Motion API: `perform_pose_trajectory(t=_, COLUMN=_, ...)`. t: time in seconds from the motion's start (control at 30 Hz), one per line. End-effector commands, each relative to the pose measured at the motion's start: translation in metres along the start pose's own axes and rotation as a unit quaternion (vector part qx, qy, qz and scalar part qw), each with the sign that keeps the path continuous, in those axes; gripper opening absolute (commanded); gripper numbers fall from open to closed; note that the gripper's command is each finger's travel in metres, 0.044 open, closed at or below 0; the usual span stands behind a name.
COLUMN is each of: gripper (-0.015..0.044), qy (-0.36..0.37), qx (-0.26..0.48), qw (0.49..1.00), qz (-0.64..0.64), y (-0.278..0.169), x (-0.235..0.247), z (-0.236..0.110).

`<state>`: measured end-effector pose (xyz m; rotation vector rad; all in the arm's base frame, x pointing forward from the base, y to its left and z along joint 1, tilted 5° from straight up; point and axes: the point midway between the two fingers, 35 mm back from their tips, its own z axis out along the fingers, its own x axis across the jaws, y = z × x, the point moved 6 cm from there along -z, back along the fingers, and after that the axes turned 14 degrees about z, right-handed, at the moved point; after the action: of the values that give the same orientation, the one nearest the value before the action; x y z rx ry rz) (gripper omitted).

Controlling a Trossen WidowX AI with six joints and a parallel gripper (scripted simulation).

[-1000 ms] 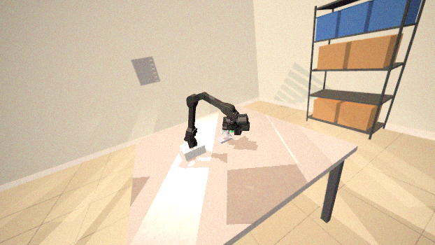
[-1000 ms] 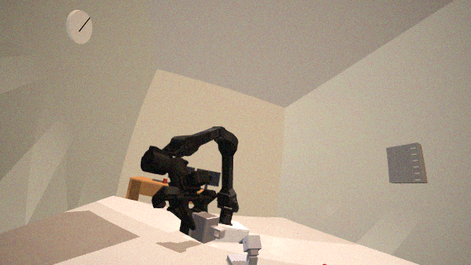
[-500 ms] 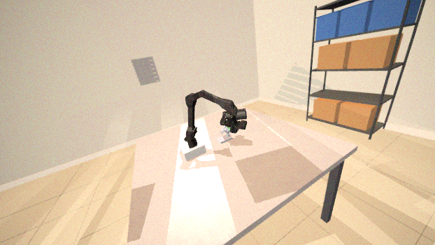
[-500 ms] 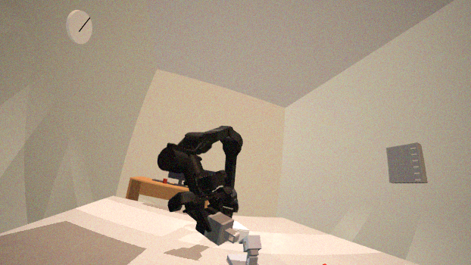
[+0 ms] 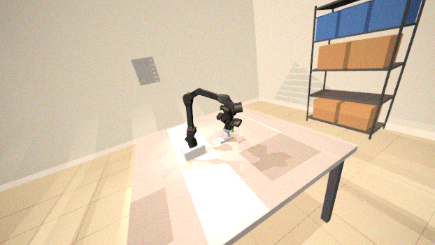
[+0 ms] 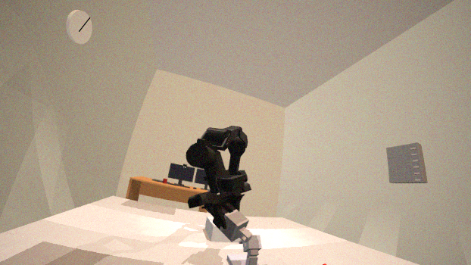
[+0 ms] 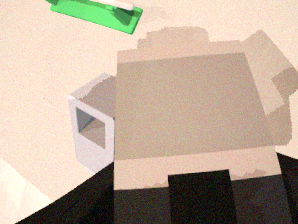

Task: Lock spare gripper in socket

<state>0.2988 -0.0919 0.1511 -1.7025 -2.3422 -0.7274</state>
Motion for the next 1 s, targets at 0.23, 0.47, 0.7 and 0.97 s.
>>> perform_pose_trajectory(t=0.23, gripper=0.0, qy=-0.033, qx=0.062, qw=0.995, qz=0.075, y=0.003, x=0.042, z=-0.001)
perform_pose_trajectory(t=0.47, gripper=0.0, qy=-0.066, qx=0.102, qw=0.985, qz=0.124, y=0.0, x=0.066, z=-0.001)
perform_pose_trajectory(t=0.7, gripper=0.0, qy=-0.099, qx=0.112, qw=0.98, qz=0.131, y=0.001, x=0.084, z=-0.003)
perform_pose_trajectory(t=0.97, gripper=0.0, qy=-0.131, qx=0.135, qw=0.967, qz=0.173, y=-0.005, x=0.1, z=-0.004)
